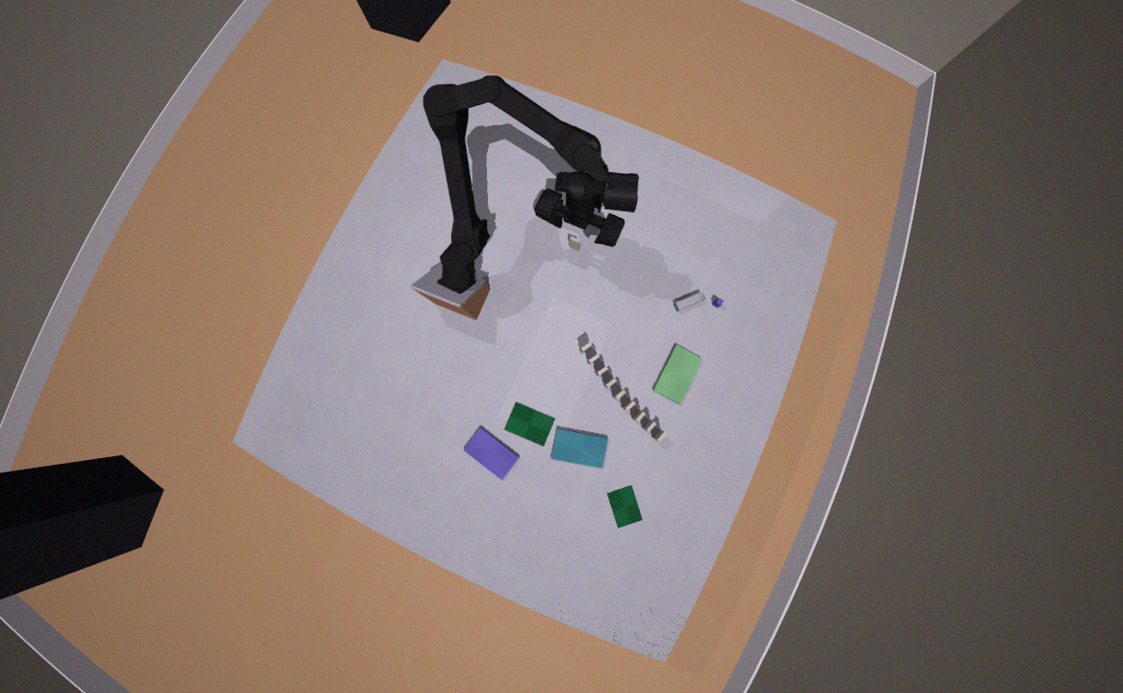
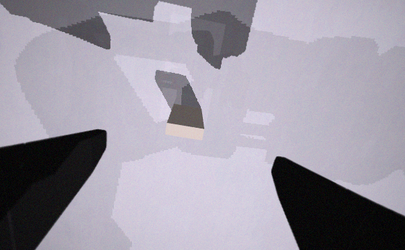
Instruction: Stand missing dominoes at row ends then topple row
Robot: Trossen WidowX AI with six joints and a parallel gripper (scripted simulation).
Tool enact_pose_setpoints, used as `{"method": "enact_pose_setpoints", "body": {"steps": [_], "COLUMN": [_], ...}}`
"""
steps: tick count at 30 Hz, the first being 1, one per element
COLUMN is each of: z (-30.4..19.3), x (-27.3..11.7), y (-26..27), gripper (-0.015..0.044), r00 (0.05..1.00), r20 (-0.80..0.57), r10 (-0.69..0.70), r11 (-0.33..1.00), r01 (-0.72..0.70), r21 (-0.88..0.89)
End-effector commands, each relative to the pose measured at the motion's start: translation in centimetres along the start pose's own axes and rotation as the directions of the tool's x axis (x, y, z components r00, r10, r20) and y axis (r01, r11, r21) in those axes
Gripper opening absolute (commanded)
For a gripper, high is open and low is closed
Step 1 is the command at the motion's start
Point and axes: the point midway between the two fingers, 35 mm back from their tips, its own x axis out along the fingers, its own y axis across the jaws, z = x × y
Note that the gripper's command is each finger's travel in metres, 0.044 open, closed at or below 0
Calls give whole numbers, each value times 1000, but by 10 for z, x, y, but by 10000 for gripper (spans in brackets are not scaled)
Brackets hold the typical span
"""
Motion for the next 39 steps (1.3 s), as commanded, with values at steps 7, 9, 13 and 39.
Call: {"method": "enact_pose_setpoints", "body": {"steps": [7, 9, 13, 39], "z": [-2, -2, -2, -2], "x": [42, 42, 47, 57], "y": [5, 5, 5, 6], "gripper": [440, 440, 440, 107], "r00": [1000, 1000, 1000, 1000], "r20": [2, 2, 2, 3], "r10": [16, 16, 16, 16], "r11": [1000, 1000, 1000, 1000], "r01": [-16, -16, -16, -17], "r21": [15, 15, 15, 15]}}
